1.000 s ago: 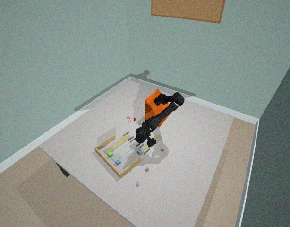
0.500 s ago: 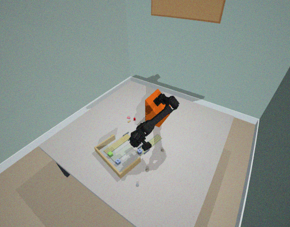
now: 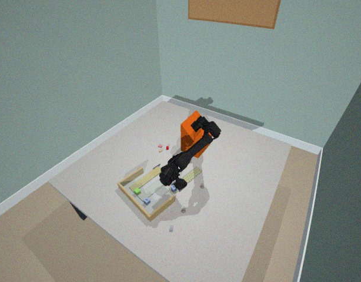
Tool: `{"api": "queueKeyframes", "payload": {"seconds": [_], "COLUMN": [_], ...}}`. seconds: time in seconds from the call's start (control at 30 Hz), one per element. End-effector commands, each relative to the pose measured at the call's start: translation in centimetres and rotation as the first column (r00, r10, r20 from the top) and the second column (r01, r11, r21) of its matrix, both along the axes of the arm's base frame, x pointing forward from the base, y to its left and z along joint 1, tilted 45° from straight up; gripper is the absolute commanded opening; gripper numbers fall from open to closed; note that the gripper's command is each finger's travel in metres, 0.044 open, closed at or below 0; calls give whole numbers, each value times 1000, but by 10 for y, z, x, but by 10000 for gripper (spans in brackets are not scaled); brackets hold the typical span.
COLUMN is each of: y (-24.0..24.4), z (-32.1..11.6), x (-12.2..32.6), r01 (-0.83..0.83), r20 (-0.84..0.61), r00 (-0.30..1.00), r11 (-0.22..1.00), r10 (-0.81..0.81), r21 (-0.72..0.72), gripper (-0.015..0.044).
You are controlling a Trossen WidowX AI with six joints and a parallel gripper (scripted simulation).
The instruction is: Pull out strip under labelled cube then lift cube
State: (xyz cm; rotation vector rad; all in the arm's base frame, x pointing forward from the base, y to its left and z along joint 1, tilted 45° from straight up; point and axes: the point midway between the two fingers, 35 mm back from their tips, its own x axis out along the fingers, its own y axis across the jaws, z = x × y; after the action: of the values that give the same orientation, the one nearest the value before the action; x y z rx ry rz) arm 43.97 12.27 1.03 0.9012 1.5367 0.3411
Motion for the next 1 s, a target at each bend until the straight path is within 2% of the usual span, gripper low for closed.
{"api": "queueKeyframes", "payload": {"seconds": [0.0,0.8,0.93,0.97], "y": [4,29,29,29], "z": [-5,-30,-27,-27], "x": [0,2,2,2], "r01": [5,5,-2,-2], "r20": [-5,-6,0,0], "r00": [1000,1000,1000,1000], "r11": [1000,1000,1000,1000], "r10": [-5,-5,2,2], "r21": [2,4,8,8], "gripper": [250,250,145,138]}}
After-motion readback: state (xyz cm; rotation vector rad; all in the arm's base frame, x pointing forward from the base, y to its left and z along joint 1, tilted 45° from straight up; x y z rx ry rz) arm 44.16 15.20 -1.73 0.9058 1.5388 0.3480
